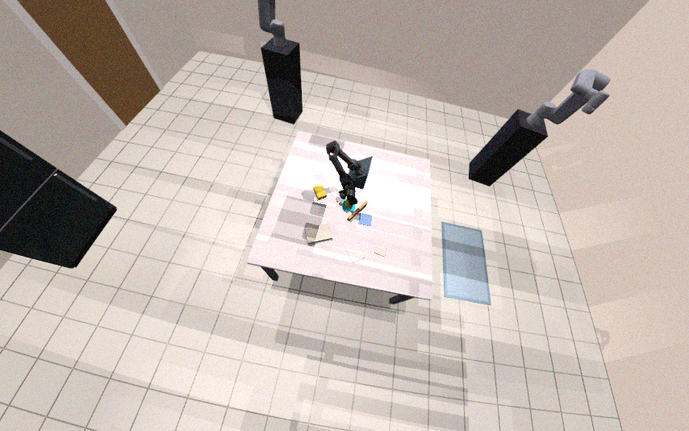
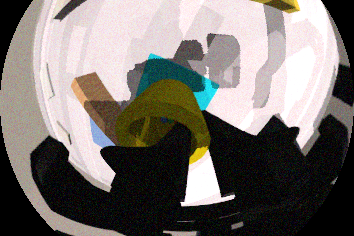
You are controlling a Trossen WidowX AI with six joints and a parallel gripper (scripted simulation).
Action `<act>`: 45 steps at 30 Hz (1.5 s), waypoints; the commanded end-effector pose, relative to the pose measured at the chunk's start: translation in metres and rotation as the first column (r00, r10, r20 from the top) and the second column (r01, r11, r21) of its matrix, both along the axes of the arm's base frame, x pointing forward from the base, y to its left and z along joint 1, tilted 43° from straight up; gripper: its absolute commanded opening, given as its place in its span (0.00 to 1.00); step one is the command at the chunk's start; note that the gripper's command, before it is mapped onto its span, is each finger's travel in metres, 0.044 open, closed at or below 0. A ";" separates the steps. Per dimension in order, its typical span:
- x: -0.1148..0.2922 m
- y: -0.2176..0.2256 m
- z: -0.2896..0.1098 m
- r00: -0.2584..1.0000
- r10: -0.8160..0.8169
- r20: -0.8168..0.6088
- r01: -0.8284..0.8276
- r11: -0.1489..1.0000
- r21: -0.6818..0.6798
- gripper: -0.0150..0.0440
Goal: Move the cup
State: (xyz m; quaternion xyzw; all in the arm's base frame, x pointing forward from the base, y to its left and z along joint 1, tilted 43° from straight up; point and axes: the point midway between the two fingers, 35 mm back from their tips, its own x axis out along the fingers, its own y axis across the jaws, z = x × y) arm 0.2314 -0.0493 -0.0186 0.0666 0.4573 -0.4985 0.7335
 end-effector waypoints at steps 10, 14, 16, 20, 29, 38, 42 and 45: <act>0.000 -0.001 -0.001 1.000 -0.001 -0.001 0.001 1.000 -0.001 0.25; 0.000 -0.001 -0.001 1.000 -0.001 -0.001 0.001 1.000 -0.001 0.25; 0.000 -0.001 -0.001 1.000 -0.001 -0.001 0.001 1.000 -0.001 0.34; 0.000 -0.001 -0.001 1.000 -0.001 -0.001 0.001 1.000 -0.001 0.50; 0.000 0.002 0.001 1.000 0.000 -0.002 0.000 1.000 0.000 0.50; -0.001 0.009 0.009 1.000 0.001 -0.004 -0.001 1.000 0.001 0.50; -0.001 0.013 0.012 1.000 0.002 -0.005 -0.002 1.000 0.001 0.50; -0.002 0.016 0.015 1.000 0.002 -0.006 -0.002 1.000 0.001 0.50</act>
